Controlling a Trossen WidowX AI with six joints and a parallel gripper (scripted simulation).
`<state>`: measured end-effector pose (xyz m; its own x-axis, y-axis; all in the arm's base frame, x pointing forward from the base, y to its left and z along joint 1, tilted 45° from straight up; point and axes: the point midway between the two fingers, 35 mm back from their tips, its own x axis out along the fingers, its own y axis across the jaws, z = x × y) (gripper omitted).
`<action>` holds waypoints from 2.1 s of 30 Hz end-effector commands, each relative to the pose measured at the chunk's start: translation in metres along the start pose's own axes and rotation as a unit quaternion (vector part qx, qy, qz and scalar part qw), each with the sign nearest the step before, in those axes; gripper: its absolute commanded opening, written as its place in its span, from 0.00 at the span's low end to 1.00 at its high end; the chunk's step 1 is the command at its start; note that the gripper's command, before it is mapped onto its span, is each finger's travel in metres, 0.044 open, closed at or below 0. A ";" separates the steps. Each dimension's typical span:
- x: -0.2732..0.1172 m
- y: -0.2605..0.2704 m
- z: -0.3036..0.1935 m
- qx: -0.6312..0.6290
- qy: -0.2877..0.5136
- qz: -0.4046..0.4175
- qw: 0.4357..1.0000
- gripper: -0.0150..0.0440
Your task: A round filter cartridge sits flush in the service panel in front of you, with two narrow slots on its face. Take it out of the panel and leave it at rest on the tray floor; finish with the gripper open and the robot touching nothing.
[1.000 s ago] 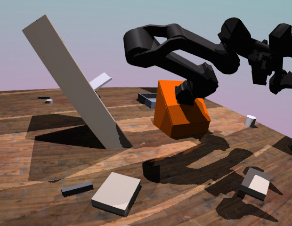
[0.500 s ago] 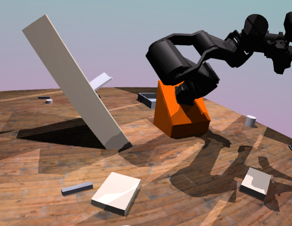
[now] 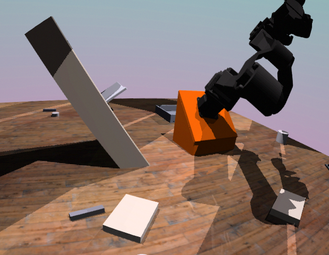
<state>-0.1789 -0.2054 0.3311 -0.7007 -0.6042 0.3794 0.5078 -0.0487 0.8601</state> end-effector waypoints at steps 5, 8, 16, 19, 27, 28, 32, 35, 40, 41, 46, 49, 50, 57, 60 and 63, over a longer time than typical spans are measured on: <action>-0.019 0.012 -0.131 0.010 0.280 0.004 0.960 0.44; -0.043 0.019 -0.175 0.014 0.378 0.009 0.926 0.44; -0.139 0.039 -0.266 0.019 0.620 0.027 0.784 0.44; -0.185 0.046 -0.287 0.019 0.700 0.033 0.713 0.44; -0.320 0.061 -0.303 0.016 0.875 0.042 0.481 0.44; -0.336 0.063 -0.300 0.015 0.892 0.042 0.449 0.44; -0.400 0.066 -0.282 0.010 0.948 0.037 0.317 0.44; -0.443 0.067 -0.260 0.004 0.976 0.028 0.216 0.44; -0.501 0.067 -0.215 -0.009 0.998 0.005 0.054 0.44; -0.506 0.067 -0.210 -0.010 0.999 0.002 0.039 0.44; -0.508 0.067 -0.208 -0.011 0.999 0.001 0.034 0.44; -0.508 0.067 -0.208 -0.011 0.999 0.001 0.034 0.44; -0.508 0.067 -0.208 -0.011 0.999 0.001 0.034 0.44; -0.513 0.066 -0.209 -0.012 0.999 0.002 0.034 0.44; -0.518 0.066 -0.210 -0.013 0.999 0.002 0.034 0.44; -0.522 0.066 -0.211 -0.013 0.999 0.002 0.034 0.44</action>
<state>0.3226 -0.0628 0.1212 0.7202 0.5518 -0.4205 0.5192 -0.0268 0.8542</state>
